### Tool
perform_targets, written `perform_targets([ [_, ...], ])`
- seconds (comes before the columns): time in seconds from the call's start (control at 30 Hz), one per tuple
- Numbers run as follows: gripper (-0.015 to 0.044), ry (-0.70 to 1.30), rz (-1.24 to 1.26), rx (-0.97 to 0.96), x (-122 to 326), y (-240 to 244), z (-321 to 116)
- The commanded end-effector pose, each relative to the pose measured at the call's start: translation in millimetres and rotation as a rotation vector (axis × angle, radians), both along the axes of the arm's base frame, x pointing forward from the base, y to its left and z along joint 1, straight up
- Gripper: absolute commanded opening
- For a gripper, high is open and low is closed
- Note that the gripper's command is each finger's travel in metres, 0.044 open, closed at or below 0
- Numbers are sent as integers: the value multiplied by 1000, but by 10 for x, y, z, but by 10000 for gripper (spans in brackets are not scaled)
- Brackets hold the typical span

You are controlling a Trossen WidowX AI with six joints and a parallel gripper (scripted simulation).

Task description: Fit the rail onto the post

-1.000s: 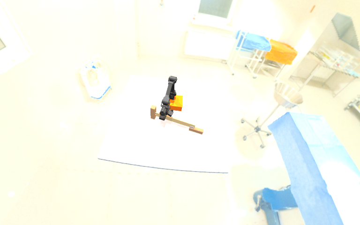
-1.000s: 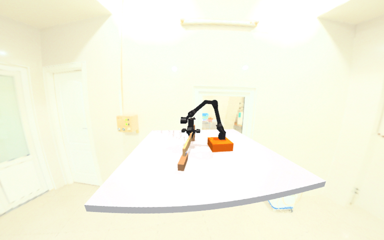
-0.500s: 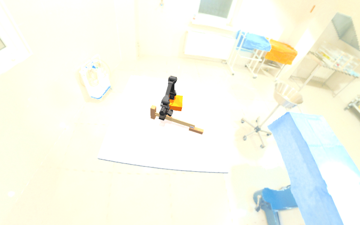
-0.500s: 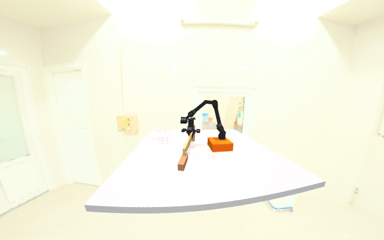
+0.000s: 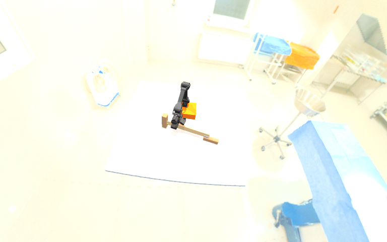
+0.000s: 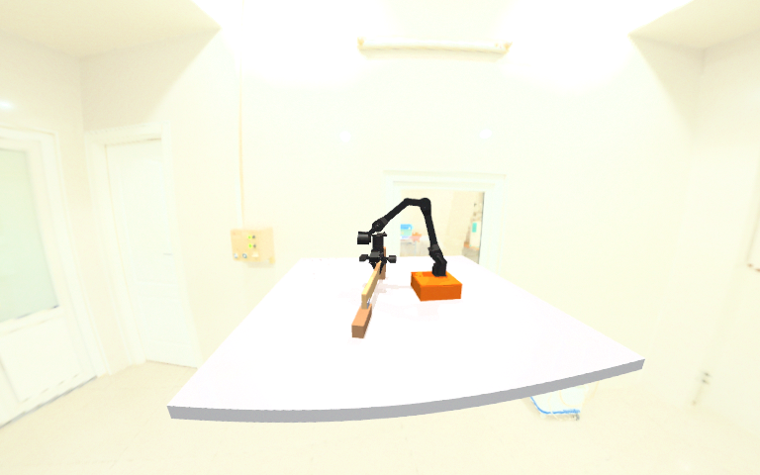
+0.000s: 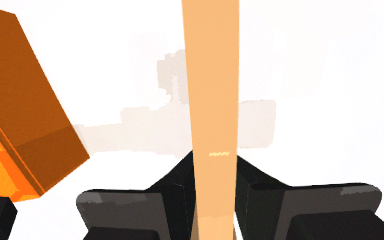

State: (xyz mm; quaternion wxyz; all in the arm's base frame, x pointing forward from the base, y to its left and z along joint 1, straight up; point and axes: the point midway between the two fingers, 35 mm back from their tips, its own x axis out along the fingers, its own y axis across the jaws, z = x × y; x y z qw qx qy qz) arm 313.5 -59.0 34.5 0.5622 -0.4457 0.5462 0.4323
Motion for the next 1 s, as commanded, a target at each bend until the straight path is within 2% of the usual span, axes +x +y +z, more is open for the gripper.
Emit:
perform_targets([
  [0.0, 0, -3, 0, -5, 9, -5, -6],
  [0.97, 0, -3, 0, -5, 6, 31, -3],
])
